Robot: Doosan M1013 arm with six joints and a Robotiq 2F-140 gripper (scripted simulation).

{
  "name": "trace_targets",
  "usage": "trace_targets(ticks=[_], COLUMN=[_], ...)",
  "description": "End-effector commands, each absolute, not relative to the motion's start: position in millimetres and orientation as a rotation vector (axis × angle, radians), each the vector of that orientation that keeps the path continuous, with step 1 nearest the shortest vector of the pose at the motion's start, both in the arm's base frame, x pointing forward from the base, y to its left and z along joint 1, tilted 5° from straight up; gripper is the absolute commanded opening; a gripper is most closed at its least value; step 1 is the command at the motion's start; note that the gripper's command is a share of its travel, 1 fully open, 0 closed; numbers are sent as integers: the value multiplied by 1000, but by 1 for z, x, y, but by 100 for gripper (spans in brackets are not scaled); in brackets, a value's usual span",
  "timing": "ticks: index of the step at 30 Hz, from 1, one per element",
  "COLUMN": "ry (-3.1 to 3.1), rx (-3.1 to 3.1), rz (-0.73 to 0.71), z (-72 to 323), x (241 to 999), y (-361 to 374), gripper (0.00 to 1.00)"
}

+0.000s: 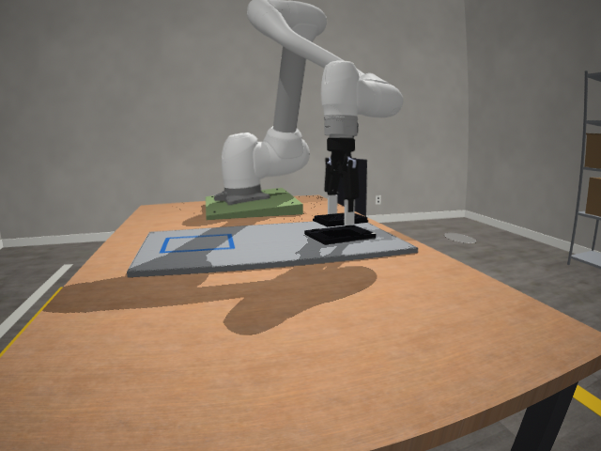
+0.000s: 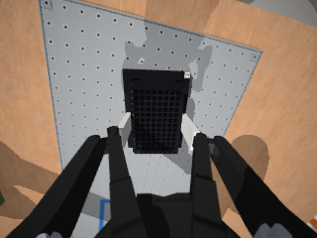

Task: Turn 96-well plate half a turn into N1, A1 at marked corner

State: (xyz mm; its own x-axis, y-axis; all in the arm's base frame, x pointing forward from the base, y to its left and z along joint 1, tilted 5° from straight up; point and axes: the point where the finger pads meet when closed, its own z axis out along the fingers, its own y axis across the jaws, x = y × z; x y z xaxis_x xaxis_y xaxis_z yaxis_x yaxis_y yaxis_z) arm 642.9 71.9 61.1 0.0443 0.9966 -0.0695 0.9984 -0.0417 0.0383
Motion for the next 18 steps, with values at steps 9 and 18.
trace_targets(ticks=[9,18], ry=[2121,2121], rx=[2214,2214], rz=[-36,-36], z=[78,90], x=[642,642], y=[73,74], gripper=[0,0])
